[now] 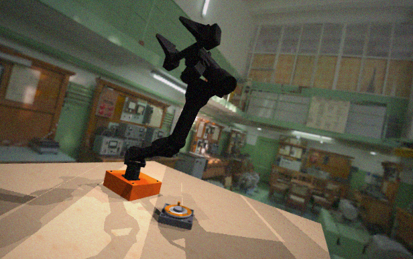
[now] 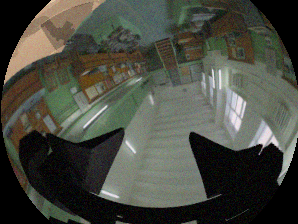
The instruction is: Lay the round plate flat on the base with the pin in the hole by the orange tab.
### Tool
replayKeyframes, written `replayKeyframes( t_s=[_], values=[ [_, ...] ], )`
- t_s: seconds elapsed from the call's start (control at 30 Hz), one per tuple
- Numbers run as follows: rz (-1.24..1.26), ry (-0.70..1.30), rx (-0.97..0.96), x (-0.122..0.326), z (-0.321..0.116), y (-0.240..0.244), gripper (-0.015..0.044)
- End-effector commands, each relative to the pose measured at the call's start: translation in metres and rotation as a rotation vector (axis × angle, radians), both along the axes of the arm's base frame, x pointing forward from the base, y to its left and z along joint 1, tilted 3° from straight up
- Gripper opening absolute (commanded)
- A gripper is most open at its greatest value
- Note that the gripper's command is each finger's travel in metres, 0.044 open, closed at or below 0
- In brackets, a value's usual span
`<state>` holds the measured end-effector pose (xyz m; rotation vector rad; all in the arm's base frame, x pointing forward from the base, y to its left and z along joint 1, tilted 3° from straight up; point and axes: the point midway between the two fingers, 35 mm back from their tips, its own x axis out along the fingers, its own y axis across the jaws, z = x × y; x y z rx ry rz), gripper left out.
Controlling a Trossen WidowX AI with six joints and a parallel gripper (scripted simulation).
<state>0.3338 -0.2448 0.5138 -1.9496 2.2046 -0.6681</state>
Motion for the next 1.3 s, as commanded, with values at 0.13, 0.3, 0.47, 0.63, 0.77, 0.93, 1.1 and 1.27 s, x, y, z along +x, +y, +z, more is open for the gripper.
replayKeyframes(
  t_s=[0.13,0.3,0.47,0.63,0.77,0.93,1.1,1.27],
  values=[
    [-0.067,-0.176,-0.127,-0.072,0.044,-0.013,0.0269],
    [-0.096,-0.288,-0.228,-0.11,0.066,-0.015,0.0137],
    [-0.203,-0.485,-0.454,-0.204,0.102,-0.005,0.0006],
    [-0.292,-0.548,-0.655,-0.274,0.132,0.027,0.0],
    [-0.376,-0.621,-0.813,-0.328,0.142,0.06,0.0],
    [-0.478,-0.654,-1.054,-0.387,0.15,0.117,0.0],
    [-0.562,-0.684,-1.267,-0.425,0.147,0.178,0.0],
    [-0.664,-0.684,-1.589,-0.453,0.128,0.275,0.0]
  ],
)
